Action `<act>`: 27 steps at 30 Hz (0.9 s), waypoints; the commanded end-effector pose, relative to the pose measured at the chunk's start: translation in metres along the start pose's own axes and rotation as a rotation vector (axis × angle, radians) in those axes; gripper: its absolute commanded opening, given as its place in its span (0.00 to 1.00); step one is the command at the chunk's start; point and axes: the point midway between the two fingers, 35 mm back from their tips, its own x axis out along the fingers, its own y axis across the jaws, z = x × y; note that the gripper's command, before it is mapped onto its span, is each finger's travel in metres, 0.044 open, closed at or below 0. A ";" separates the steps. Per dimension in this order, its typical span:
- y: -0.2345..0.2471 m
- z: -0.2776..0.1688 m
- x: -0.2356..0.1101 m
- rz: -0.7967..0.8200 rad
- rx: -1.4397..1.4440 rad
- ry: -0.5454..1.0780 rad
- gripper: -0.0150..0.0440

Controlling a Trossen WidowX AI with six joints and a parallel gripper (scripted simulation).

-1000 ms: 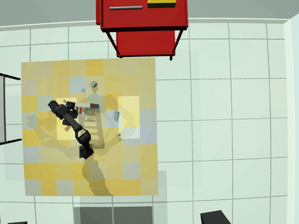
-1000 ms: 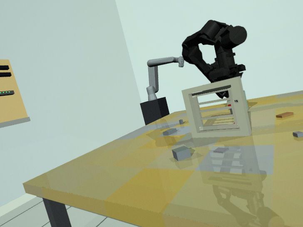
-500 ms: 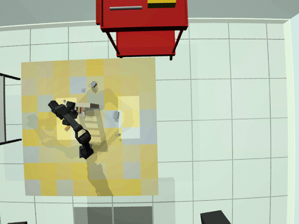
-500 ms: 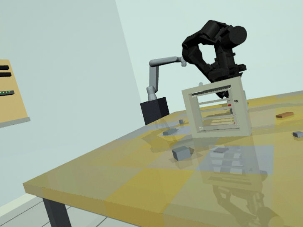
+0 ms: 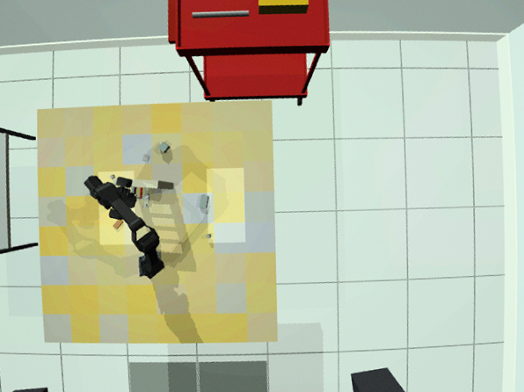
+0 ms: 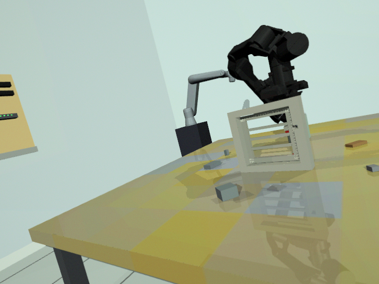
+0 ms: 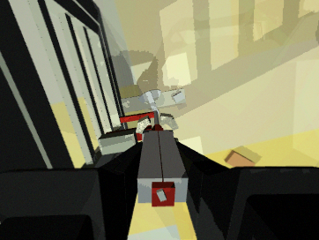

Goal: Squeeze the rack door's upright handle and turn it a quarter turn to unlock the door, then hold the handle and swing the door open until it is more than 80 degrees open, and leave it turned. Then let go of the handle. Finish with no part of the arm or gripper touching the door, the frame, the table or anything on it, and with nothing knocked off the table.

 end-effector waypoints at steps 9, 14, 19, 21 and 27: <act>0.000 0.000 0.000 0.000 0.001 -0.001 0.33; 0.000 0.000 0.000 0.000 0.001 -0.001 0.27; -0.001 0.001 0.000 0.000 -0.032 -0.001 0.27; -0.002 0.002 0.000 0.000 -0.076 -0.001 0.27; -0.007 0.005 0.000 -0.001 -0.208 -0.001 0.27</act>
